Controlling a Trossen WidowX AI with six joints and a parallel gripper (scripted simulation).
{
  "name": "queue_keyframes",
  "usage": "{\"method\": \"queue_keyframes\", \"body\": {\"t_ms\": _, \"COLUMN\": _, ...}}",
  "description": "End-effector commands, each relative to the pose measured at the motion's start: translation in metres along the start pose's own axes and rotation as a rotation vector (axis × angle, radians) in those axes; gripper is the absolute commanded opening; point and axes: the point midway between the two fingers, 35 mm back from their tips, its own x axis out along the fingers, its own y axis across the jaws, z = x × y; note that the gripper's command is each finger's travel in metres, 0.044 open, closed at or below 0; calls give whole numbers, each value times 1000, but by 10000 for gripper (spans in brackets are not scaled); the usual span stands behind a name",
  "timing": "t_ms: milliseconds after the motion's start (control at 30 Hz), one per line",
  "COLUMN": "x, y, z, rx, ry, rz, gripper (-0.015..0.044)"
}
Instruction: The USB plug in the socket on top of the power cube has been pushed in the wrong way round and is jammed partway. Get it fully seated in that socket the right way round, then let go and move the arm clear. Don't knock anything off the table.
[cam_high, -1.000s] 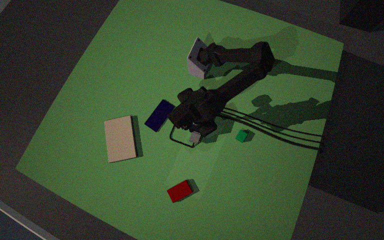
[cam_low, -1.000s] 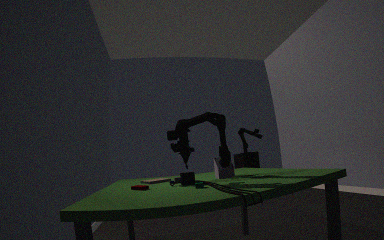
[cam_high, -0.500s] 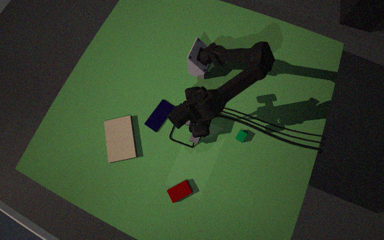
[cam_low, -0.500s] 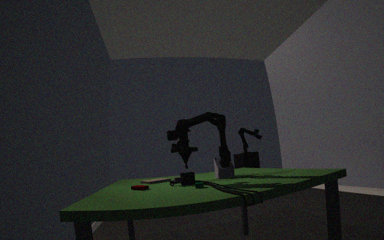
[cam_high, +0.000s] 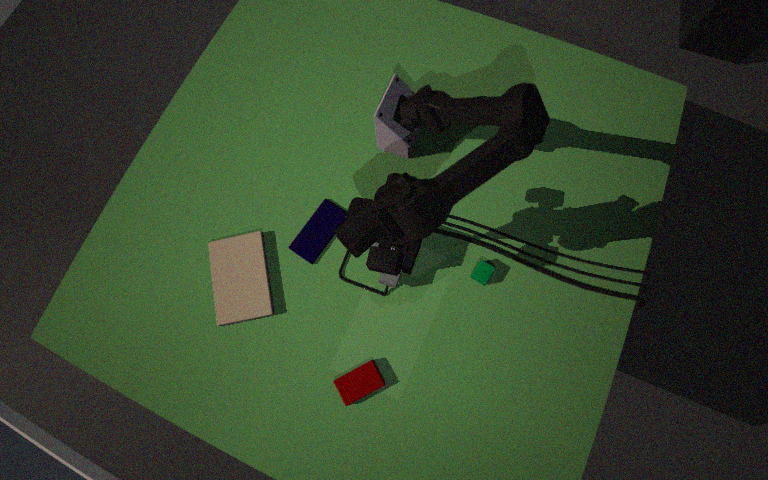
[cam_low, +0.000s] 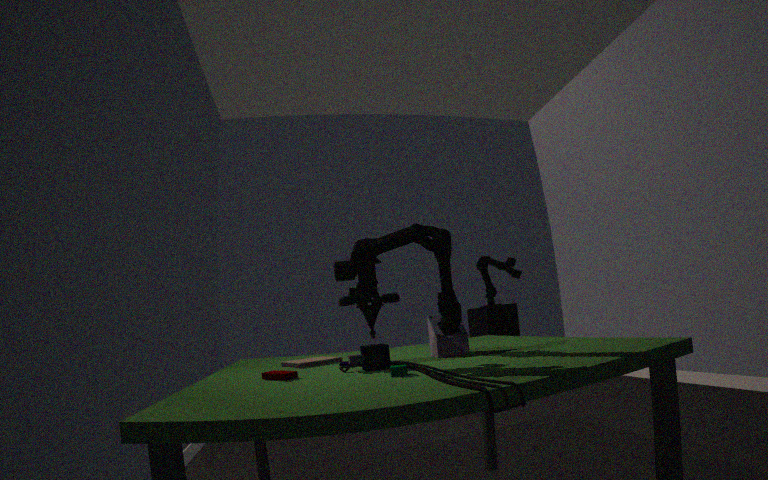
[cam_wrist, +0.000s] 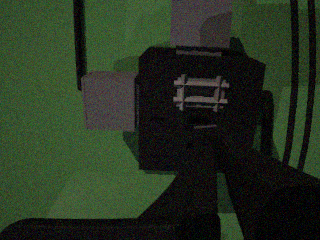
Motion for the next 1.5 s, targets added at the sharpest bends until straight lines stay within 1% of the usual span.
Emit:
{"method": "queue_keyframes", "body": {"t_ms": 0, "x": 0, "y": 0, "z": 0, "rx": 104, "ry": -1, "rz": 0, "gripper": 0}}
{"method": "queue_keyframes", "body": {"t_ms": 100, "x": 0, "y": 0, "z": 0, "rx": 144, "ry": -1, "rz": 0, "gripper": 0}}
{"method": "queue_keyframes", "body": {"t_ms": 1467, "x": 3, "y": 0, "z": 2, "rx": 138, "ry": -26, "rz": -1, "gripper": 0}}
